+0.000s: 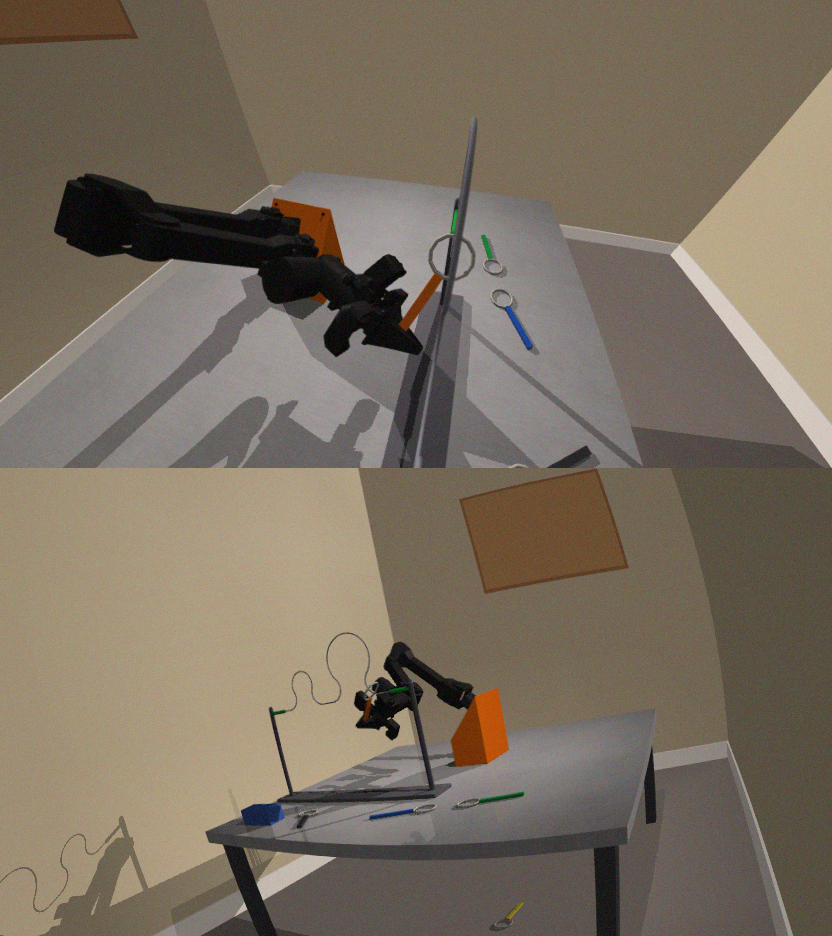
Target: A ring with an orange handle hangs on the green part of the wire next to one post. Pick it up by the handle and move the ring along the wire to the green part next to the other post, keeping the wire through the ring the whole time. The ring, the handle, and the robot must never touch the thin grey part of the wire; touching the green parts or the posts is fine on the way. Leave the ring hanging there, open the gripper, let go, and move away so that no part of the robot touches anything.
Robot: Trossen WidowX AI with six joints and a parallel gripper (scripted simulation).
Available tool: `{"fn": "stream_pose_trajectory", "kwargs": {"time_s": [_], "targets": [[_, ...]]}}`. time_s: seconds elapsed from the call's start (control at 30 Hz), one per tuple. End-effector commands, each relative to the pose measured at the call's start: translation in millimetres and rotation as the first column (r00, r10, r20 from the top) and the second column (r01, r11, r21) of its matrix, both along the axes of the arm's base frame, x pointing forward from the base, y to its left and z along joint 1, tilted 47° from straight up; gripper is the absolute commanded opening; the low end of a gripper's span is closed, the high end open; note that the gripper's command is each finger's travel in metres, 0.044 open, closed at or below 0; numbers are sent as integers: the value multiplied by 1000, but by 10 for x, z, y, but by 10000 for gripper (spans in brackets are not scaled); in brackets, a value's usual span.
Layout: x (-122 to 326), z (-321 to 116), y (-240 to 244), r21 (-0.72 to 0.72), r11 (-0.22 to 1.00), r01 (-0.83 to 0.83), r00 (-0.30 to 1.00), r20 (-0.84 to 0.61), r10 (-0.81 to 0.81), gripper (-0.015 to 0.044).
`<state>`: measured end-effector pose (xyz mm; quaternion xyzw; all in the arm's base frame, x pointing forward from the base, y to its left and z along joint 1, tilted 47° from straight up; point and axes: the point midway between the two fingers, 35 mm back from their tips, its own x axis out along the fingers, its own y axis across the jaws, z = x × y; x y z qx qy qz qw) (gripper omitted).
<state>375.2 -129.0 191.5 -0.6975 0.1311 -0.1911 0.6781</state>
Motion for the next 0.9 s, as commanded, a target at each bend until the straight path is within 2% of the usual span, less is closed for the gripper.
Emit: {"fn": "stream_pose_trajectory", "kwargs": {"time_s": [0.0, 0.47, 0.87], "targets": [[-12, -155, 6, 88, 996, 6, 1000, 2, -6, -150], [-29, -676, 147, 401, 916, 15, 1000, 10, -21, -150], [-34, -987, 335, 573, 819, 18, 999, 13, -31, -150]]}}
